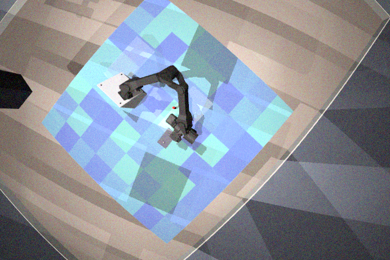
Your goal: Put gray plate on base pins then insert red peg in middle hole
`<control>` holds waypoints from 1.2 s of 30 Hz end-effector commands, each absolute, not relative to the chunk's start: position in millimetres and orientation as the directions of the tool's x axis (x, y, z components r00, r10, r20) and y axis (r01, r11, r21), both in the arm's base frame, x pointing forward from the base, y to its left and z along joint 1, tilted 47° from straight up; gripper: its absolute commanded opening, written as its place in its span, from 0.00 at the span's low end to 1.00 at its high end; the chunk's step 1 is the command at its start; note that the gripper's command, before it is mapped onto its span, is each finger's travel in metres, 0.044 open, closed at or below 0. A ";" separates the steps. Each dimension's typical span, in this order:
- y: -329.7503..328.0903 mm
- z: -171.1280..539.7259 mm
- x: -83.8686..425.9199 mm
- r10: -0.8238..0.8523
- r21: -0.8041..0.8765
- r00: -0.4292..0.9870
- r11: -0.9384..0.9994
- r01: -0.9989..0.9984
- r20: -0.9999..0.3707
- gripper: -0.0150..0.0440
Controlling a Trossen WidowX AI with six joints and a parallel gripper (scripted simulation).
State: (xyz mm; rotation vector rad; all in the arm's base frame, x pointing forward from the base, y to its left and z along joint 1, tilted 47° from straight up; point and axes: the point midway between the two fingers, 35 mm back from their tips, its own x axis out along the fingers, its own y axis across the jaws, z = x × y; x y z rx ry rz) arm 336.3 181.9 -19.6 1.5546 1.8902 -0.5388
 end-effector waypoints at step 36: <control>104.7 58.9 351.8 0.718 0.093 -0.098 0.223 0.970 -0.690 0.25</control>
